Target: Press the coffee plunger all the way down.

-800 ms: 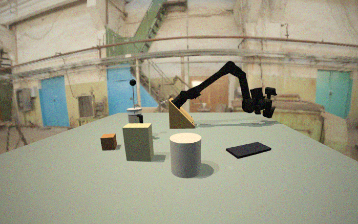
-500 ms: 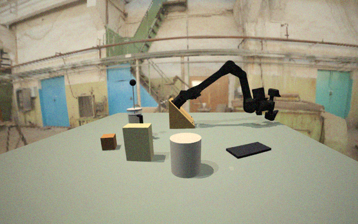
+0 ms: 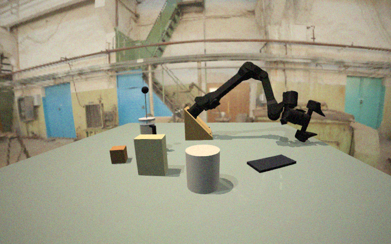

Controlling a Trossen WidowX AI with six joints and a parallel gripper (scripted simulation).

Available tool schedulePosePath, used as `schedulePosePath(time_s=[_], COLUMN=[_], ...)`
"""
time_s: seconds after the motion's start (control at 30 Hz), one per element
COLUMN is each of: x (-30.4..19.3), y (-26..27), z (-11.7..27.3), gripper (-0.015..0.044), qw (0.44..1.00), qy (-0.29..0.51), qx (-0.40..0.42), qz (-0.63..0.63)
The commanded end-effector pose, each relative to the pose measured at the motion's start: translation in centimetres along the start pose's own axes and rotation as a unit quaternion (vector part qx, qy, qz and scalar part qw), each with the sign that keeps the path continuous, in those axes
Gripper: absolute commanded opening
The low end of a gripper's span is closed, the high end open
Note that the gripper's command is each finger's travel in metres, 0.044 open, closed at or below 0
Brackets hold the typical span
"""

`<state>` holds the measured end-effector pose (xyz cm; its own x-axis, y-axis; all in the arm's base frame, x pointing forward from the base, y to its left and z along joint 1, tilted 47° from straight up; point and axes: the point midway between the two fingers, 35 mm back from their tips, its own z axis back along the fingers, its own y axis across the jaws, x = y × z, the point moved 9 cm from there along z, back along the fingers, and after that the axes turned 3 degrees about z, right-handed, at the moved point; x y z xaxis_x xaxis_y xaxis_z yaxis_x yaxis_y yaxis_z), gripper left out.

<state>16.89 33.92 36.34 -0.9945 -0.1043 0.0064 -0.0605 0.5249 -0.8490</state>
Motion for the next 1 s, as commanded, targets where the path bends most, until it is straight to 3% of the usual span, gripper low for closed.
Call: schedulePosePath(time_s=[0.0, 0.27, 0.53, 0.97], x=[-3.1, -11.0, -16.2, -17.0], y=[-0.5, -1.7, -3.9, -7.6], z=[2.3, 9.9, 20.0, 36.4], gripper=[0.044, 0.044, 0.044, 0.044], qw=[0.998, 0.968, 0.899, 0.72], qy=[0.055, 0.219, 0.395, 0.625], qx=[0.029, 0.09, 0.103, 0.022], qz=[-0.017, -0.081, -0.158, -0.3])
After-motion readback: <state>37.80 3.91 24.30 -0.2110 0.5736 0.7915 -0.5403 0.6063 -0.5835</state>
